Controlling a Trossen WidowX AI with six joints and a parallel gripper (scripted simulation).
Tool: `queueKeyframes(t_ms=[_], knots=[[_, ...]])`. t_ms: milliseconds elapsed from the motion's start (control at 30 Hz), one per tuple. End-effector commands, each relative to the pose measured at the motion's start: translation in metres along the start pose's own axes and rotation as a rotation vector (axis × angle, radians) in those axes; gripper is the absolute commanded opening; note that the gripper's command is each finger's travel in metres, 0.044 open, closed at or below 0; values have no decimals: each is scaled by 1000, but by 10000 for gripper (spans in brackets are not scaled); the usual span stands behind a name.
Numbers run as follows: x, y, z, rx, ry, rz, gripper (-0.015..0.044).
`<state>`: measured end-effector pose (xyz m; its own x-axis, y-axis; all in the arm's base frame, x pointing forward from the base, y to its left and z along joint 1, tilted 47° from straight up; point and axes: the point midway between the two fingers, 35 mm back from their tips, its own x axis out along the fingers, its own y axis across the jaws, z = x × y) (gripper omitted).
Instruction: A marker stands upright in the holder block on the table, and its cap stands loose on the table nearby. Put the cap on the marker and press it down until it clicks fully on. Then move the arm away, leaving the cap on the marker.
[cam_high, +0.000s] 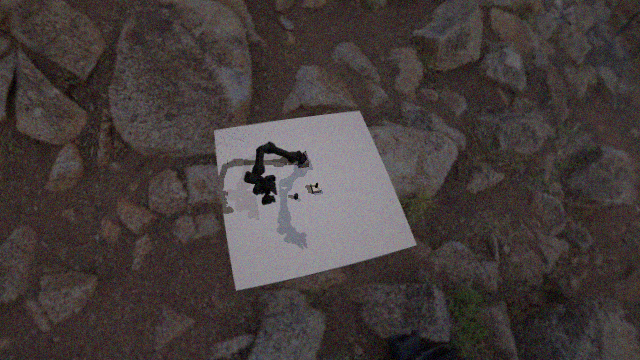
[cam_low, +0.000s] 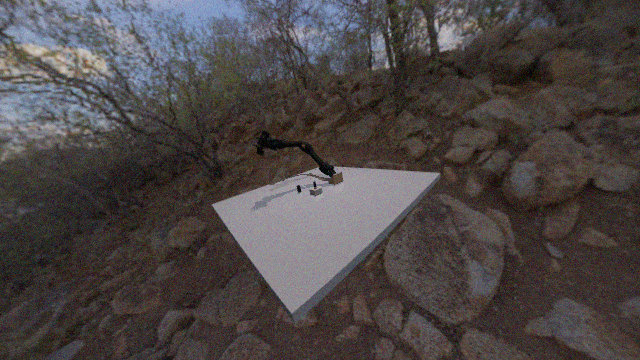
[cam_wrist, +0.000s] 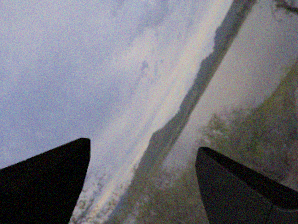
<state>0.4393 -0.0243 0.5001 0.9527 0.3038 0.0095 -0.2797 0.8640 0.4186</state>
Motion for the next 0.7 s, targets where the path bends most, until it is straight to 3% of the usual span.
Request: queueKeyframes(t_ms=[0,300,667], knots=[[20,-41,-59,-6,163,-183,238],[3,-103,-197,-186,663,-538,238],[-104,-134,-308,-735,1538,-723,238]])
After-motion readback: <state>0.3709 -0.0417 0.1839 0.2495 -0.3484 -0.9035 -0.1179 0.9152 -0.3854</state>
